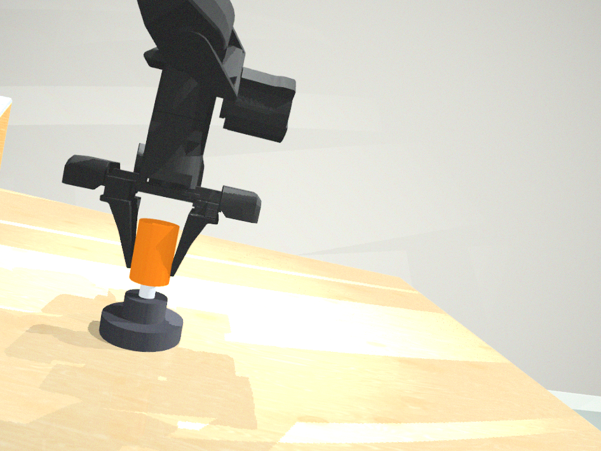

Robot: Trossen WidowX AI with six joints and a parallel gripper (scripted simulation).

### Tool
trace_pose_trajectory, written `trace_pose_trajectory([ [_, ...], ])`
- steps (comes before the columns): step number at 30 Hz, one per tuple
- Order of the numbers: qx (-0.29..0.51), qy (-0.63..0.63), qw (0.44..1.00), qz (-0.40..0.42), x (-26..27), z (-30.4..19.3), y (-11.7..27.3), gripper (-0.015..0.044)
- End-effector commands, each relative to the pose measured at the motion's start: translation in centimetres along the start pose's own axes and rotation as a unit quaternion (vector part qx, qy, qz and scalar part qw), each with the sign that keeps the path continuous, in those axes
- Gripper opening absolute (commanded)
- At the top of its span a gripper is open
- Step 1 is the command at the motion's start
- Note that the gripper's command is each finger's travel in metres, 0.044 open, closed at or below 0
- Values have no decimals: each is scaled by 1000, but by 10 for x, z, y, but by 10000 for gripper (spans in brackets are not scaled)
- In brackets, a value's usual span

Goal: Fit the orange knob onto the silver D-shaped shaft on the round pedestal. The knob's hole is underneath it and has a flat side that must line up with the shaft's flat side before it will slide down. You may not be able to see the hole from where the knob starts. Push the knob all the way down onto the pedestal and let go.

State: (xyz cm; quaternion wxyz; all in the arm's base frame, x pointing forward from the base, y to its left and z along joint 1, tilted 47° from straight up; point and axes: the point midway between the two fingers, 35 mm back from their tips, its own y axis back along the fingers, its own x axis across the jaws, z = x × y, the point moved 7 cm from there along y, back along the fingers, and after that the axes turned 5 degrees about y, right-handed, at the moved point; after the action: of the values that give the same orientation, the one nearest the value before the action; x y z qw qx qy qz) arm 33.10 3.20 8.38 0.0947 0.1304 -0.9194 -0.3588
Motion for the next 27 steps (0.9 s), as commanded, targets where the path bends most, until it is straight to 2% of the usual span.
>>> trace_pose_trajectory([
  [1,1,5,1000,0,0,0,0,0],
  [27,1,-4,1000,0,0,-1,2,0],
])
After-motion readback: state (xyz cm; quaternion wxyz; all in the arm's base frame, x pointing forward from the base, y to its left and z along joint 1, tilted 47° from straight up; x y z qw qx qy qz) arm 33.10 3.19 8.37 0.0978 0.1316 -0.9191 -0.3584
